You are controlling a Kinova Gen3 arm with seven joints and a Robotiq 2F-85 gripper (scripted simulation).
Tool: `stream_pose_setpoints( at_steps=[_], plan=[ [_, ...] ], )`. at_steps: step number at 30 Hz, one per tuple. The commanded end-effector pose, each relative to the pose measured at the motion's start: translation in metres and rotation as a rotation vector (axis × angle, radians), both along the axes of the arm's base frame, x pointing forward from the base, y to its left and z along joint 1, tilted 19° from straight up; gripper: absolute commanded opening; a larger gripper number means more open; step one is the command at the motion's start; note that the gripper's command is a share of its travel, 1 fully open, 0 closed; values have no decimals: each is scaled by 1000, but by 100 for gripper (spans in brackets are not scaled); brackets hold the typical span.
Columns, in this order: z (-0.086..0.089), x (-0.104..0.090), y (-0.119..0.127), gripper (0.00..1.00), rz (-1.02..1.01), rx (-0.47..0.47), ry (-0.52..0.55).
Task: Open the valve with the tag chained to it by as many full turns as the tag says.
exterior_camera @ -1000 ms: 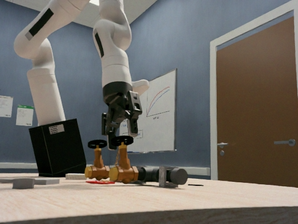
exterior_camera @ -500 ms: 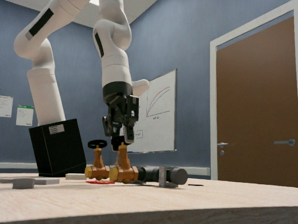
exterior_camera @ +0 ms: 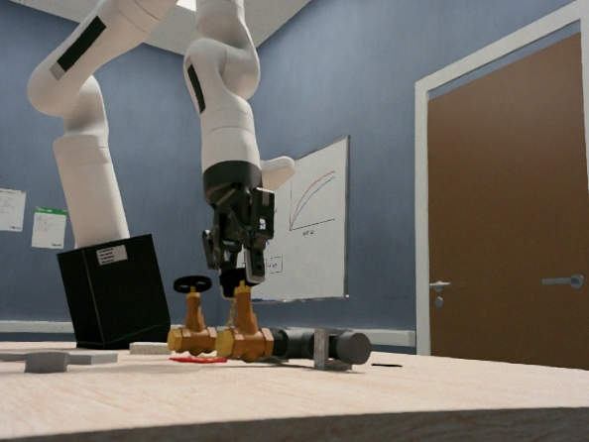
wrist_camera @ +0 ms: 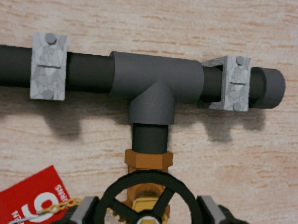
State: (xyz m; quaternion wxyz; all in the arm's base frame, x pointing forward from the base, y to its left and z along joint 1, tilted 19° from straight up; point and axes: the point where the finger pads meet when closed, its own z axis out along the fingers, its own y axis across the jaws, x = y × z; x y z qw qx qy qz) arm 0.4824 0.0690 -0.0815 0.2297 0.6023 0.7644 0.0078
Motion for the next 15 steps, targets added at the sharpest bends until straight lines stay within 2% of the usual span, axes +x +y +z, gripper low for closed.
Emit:
stream_pose_setpoints(
  at_steps=[1,9,15],
  plan=[
    [0,0,0,59,2,0,-1],
    [0,0,0,59,31,-12,8],
    [0,0,0,59,125,-50,36]
  ],
)
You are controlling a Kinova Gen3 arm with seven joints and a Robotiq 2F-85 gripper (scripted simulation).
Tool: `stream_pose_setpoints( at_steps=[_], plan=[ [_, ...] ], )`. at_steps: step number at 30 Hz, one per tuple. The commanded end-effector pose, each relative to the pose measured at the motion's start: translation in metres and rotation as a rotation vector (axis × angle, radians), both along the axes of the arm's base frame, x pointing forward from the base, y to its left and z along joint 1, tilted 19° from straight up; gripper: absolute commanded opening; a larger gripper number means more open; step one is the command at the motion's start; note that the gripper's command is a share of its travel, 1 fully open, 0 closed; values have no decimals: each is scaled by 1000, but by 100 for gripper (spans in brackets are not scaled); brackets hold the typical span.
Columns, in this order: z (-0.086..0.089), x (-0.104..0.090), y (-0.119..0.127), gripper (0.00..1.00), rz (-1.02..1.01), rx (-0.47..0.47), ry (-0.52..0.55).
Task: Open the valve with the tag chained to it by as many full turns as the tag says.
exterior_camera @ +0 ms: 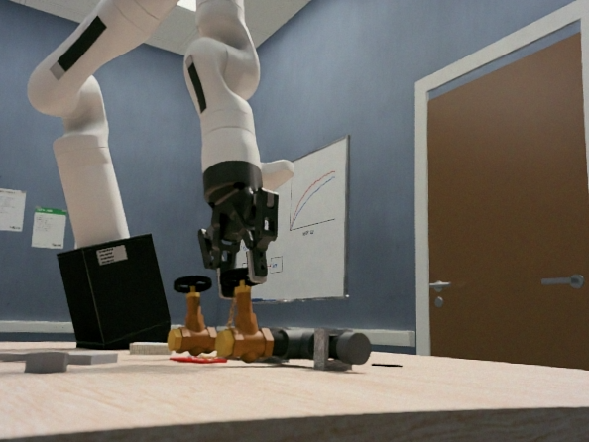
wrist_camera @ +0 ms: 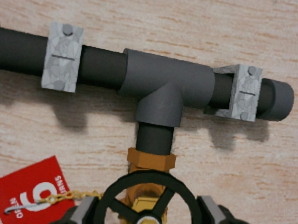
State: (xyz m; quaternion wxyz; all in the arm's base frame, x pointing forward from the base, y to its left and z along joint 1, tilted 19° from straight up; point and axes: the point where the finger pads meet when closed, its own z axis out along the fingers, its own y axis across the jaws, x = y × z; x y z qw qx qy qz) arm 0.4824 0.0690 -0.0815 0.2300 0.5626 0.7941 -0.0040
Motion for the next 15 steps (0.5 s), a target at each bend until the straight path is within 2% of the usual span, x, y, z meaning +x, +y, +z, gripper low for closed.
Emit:
stream_pose_setpoints(
  at_steps=[1,8,10,15],
  plan=[
    [0,0,0,59,58,-22,16],
    [0,0,0,59,286,-114,83],
    [0,0,0,59,286,-114,83],
    [0,0,0,59,513,-206,151]
  ],
)
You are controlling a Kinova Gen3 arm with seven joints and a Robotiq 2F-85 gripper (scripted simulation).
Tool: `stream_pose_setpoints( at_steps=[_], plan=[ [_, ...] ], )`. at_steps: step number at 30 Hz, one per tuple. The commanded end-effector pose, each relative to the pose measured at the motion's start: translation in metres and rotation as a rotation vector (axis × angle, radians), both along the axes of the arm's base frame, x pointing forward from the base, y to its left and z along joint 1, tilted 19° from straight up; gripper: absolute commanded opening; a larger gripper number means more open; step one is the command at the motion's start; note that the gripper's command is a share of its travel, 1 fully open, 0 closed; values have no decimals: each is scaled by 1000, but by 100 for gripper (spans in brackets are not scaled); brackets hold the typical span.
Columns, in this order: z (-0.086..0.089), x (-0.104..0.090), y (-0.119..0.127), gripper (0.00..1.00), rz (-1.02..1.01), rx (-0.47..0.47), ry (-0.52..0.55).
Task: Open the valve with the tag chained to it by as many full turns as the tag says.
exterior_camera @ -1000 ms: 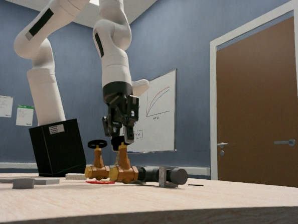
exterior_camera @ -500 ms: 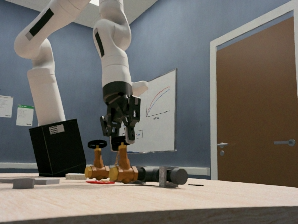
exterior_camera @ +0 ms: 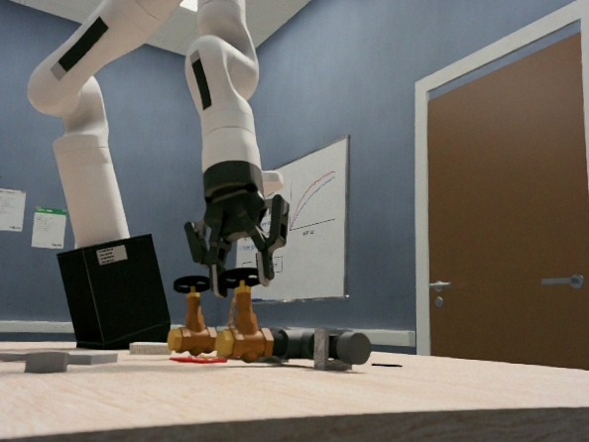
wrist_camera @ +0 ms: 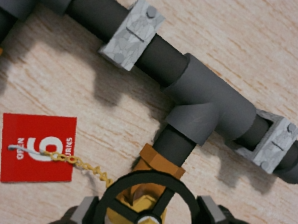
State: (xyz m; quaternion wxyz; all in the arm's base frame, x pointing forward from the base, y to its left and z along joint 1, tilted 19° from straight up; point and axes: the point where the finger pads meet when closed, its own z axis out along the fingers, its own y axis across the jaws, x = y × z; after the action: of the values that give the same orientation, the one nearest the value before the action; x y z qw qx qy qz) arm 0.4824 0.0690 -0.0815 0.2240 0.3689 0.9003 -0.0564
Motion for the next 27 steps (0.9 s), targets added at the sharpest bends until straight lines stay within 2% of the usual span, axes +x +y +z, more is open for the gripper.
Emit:
stream_pose_setpoints(
  at_steps=[1,10,12,27],
  plan=[
    [0,0,0,59,157,-60,47],
    [0,0,0,59,671,-268,199],
    [0,0,0,59,671,-268,199],
    [0,0,0,59,1549,-625,460]
  ],
)
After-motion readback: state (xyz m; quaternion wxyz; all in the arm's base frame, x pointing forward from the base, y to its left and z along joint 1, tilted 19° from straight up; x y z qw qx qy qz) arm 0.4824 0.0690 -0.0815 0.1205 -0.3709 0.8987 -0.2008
